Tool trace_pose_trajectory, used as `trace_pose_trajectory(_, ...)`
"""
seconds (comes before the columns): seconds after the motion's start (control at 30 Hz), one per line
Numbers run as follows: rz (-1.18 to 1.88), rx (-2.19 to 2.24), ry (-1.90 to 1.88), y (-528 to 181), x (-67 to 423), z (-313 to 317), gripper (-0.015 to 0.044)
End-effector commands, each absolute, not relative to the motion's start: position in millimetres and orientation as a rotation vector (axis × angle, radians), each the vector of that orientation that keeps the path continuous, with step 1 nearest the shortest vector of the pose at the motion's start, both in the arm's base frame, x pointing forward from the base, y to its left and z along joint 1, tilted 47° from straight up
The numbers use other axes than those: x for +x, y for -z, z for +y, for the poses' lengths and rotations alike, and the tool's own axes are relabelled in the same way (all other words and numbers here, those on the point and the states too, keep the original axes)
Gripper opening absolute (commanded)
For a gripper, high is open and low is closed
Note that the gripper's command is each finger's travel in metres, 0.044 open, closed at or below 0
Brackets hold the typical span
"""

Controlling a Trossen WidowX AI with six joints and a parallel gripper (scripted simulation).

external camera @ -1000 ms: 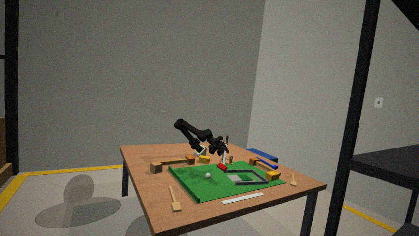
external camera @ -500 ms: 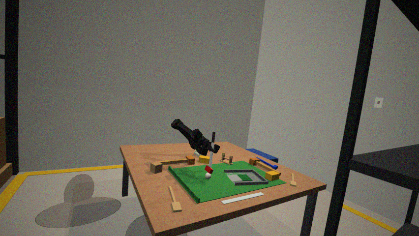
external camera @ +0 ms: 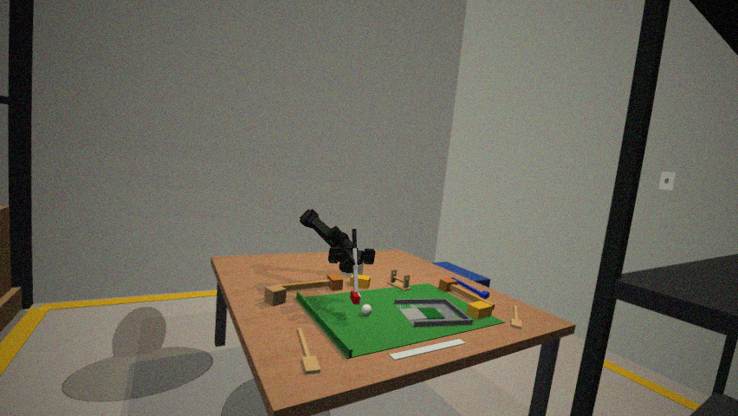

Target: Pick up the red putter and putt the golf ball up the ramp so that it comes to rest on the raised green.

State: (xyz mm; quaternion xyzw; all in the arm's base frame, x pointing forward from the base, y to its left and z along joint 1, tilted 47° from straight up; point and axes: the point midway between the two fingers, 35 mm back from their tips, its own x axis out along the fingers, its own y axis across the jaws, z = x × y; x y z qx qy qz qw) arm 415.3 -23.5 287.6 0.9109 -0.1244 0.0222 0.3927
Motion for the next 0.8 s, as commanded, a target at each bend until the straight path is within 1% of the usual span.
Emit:
trace_pose_trajectory(0.0, -0.317, 2.321, -0.077, -289, 414, -25, 0.0)
trace_pose_trajectory(0.27, -0.317, 2.319, -0.078, -266, 416, -51, 0.0)
trace_pose_trajectory(0.77, -0.317, 2.318, -0.078, -254, 417, -64, 0.0)
